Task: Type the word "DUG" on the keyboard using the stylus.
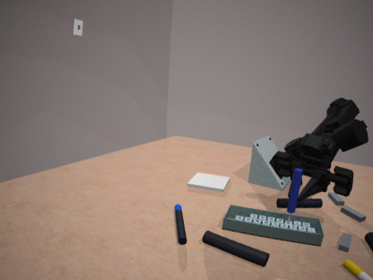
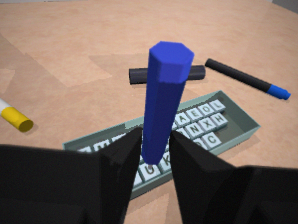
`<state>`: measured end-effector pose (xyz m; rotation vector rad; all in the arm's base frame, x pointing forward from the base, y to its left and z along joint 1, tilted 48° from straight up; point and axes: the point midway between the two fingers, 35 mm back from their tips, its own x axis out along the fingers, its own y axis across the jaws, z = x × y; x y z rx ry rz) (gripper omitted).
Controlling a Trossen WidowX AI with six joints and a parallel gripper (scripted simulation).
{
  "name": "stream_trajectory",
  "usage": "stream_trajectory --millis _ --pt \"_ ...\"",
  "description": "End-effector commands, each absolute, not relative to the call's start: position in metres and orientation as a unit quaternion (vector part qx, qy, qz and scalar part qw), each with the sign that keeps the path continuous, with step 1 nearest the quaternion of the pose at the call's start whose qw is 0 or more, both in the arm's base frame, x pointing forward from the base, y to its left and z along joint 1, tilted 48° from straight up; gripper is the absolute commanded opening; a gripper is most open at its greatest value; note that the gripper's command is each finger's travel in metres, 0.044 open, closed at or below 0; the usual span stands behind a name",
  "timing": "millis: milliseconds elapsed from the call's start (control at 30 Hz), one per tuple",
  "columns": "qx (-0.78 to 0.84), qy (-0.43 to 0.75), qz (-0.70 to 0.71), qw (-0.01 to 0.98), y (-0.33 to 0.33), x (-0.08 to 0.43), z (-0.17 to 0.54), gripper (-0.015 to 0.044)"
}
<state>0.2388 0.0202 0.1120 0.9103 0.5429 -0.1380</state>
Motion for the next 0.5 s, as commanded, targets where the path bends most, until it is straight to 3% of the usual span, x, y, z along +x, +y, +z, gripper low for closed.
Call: stream_trajectory --millis 0,467 --pt "0.435 0.261 -0.067 0.859 0.0218 0.2383 0.1082 0.0081" --pt "0.434 0.262 -0.068 0.859 0.0135 0.2380 0.1152 0.0081"
